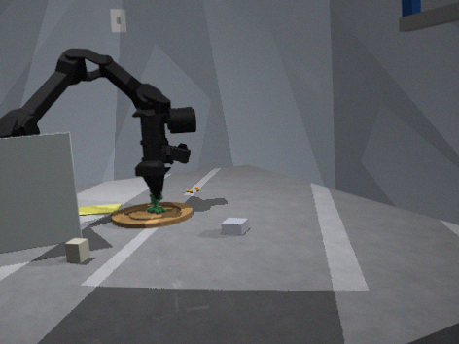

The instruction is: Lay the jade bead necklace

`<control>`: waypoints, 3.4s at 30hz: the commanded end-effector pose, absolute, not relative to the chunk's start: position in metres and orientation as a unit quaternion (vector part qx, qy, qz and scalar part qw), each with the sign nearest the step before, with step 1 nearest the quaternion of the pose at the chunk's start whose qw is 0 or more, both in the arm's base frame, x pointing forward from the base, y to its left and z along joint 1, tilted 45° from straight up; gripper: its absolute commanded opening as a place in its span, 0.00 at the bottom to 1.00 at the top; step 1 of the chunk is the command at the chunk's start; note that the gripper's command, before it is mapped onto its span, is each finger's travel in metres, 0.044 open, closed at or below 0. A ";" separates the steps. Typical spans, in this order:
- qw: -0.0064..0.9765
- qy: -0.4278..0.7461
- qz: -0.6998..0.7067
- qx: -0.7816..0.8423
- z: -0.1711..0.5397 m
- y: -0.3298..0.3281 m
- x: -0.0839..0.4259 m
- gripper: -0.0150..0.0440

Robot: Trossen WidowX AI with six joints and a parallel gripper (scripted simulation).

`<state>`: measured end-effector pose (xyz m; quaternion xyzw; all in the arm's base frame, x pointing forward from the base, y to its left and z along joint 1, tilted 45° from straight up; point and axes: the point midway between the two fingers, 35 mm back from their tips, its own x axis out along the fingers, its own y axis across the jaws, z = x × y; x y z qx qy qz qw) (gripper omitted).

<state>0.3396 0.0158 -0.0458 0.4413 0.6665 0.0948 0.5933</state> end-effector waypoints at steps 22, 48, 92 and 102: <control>0.598 0.664 0.096 0.438 -0.055 0.004 0.340 0.25; 0.598 0.664 0.097 0.439 -0.077 0.026 0.343 0.25; 0.598 0.664 0.097 0.439 -0.077 0.026 0.343 0.25; 0.598 0.664 0.097 0.439 -0.077 0.026 0.343 0.25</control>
